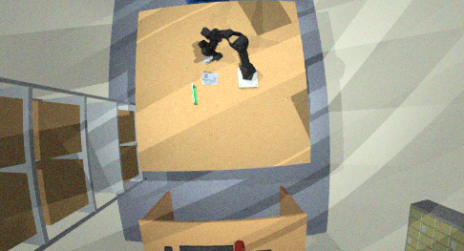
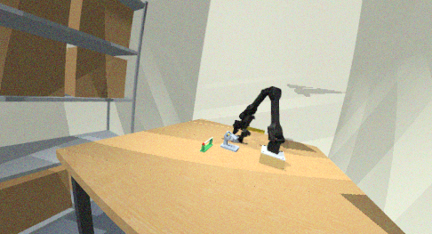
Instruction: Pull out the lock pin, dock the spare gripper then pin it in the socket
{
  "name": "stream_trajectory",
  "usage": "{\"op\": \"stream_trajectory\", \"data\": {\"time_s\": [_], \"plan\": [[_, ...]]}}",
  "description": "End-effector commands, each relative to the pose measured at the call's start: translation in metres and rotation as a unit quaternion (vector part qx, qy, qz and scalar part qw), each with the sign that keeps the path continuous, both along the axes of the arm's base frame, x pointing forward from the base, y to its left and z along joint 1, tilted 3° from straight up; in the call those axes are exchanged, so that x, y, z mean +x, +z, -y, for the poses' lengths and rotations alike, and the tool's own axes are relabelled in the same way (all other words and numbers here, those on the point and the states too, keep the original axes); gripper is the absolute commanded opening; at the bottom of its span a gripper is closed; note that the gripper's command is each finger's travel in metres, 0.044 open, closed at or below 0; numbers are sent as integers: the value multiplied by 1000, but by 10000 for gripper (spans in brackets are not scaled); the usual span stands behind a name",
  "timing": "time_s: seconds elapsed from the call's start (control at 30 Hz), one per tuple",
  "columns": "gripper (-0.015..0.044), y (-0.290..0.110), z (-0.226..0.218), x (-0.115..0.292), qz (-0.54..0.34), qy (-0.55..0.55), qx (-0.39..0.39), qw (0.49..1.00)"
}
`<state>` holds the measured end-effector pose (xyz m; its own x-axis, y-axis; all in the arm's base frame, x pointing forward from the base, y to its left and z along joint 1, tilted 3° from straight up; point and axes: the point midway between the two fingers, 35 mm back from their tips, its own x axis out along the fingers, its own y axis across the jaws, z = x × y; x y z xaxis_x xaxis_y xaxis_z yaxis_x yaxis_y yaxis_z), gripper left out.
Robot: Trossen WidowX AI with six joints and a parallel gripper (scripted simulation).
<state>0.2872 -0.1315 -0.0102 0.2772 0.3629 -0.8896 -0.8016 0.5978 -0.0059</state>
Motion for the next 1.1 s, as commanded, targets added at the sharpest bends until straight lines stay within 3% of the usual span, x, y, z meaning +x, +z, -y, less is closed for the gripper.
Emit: {"op": "stream_trajectory", "data": {"time_s": [0.0, 0.5, 0.7, 0.97, 1.07], "plan": [[440, -10, -2, -3, -5, 2, 5, 1000], [440, -21, -2, -4, -5, 2, 5, 1000], [282, -21, -2, -4, -5, 2, 5, 1000], [229, -21, -2, -3, -5, 2, 5, 1000], [150, -19, -1, -2, -5, 2, 5, 1000]]}}
